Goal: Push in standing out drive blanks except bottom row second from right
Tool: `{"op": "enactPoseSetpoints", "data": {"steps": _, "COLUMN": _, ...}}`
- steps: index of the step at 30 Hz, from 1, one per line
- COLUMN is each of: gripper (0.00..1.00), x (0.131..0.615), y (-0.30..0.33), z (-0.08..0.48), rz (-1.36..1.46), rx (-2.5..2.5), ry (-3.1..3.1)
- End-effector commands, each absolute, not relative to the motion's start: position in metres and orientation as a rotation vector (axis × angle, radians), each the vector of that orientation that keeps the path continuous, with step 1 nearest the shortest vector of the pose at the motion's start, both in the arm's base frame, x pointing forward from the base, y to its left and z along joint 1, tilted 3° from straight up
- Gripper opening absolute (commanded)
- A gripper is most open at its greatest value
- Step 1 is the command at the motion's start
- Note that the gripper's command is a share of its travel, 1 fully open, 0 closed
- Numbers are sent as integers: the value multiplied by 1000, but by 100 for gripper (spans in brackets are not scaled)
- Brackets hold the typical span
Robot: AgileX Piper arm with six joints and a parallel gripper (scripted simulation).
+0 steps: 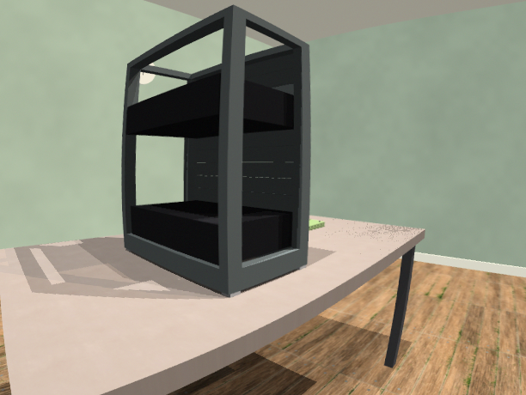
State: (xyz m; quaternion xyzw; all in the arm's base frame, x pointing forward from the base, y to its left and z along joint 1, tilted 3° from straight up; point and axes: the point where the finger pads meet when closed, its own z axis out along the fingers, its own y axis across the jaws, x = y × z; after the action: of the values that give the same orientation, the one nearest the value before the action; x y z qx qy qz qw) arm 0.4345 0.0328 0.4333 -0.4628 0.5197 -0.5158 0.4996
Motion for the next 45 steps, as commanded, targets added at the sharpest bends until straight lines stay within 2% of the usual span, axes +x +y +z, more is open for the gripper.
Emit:
{"op": "enactPoseSetpoints", "data": {"steps": 1, "gripper": 0, "x": 440, "y": 33, "z": 431, "rz": -1246, "rx": -1124, "ry": 1259}}
{"op": "enactPoseSetpoints", "data": {"steps": 45, "gripper": 0, "x": 449, "y": 34, "z": 430, "rz": -1246, "rx": -1124, "ry": 1259}}
